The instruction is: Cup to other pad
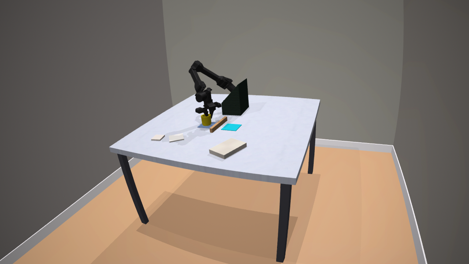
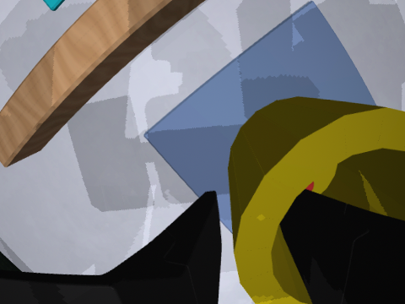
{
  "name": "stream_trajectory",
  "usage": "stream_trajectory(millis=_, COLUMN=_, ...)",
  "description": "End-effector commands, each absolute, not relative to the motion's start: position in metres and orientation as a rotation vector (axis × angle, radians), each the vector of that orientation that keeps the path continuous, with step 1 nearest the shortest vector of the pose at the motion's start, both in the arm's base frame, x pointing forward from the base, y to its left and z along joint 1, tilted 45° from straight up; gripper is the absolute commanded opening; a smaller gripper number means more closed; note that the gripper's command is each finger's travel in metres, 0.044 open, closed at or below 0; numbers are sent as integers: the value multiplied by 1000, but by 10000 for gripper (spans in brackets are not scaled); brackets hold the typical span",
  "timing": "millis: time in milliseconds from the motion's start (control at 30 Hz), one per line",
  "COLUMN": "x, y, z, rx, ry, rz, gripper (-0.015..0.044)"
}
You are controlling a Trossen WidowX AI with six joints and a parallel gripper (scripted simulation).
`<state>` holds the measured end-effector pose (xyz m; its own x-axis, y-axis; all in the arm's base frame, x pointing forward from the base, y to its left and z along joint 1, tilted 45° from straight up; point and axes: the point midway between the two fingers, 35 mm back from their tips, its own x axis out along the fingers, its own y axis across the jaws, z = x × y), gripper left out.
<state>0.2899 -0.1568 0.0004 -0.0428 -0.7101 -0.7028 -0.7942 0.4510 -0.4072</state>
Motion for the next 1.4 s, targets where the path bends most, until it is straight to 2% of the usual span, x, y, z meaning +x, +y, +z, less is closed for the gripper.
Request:
stream_trajectory(millis=0, x=290, y=-157, z=1, rx=-1288, ry=1778, rz=114, gripper=80)
stream_trajectory(millis=400, x=290, y=-157, z=1, rx=-1288, ry=1778, rz=114, gripper=0)
stream_trajectory(millis=1033, x=288, y=-113, z=32, rx=-1290, ry=1784, rz=124, gripper=0)
stream_trajectory(millis=1367, x=285, y=-110, z=27, rx=-1292, ry=1793, rz=136, gripper=0)
